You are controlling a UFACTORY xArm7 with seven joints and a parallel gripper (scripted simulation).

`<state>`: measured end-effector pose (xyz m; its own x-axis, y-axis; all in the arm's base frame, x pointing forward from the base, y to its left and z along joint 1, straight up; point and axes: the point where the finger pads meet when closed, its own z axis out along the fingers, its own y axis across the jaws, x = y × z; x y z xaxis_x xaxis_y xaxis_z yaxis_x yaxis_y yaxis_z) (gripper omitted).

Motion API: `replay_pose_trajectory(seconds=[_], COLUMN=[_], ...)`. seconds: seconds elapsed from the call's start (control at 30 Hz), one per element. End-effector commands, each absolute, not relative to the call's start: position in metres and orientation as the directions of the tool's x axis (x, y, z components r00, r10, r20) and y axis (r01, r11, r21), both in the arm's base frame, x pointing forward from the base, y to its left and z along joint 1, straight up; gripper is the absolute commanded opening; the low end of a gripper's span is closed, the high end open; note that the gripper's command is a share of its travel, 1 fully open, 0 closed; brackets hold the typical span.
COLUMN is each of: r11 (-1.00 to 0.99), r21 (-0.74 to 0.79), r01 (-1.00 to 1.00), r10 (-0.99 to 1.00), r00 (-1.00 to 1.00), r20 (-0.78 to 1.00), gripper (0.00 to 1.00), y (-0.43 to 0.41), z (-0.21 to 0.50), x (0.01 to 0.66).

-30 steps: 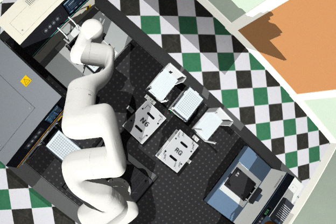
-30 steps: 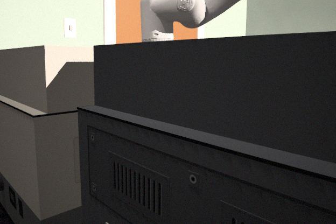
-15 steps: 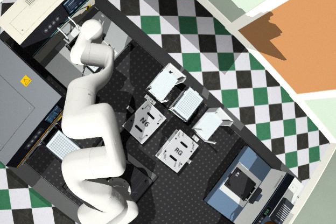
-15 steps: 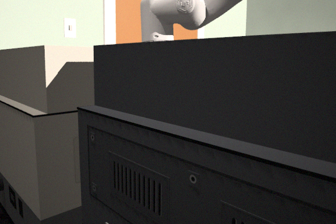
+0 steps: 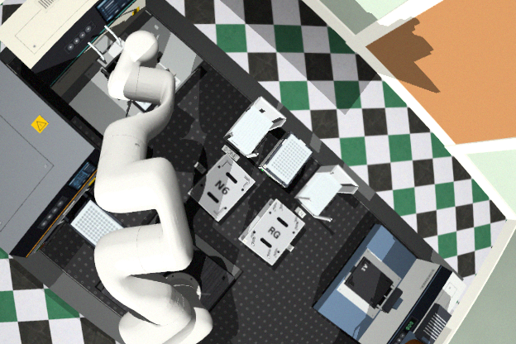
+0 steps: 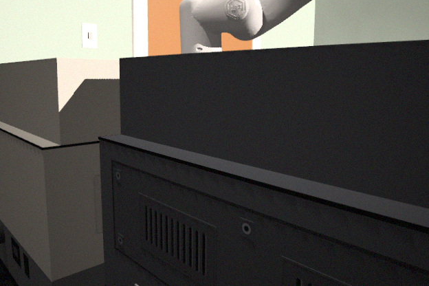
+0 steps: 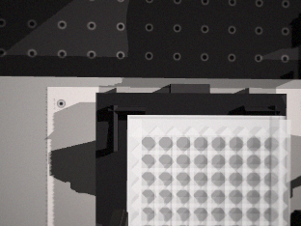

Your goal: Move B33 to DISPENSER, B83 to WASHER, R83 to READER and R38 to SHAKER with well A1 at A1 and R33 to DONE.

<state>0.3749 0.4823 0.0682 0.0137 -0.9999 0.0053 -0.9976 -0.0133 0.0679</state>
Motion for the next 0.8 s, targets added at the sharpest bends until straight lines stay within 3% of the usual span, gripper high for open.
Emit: replay_pose_trajectory(seconds=[0.0,0.63,0.67,0.77], r11=[-0.014,-0.014,-0.014,-0.014], r21=[0.064,0.064,0.064,0.064], r01=[-0.998,-0.998,-0.998,-0.998], r10=[-1.000,-1.000,-1.000,-1.000], r00=[0.014,0.014,0.014,0.014], r20=[0.001,0.001,0.001,0.001], gripper=[1.00,1.00,0.00,0.00], y=[0.4835,0.4835,0.4835,0.4835], z=[0.0700,0.0691,0.0691,0.0692], x=[0.3761,0.3762,0.3762,0.3763])
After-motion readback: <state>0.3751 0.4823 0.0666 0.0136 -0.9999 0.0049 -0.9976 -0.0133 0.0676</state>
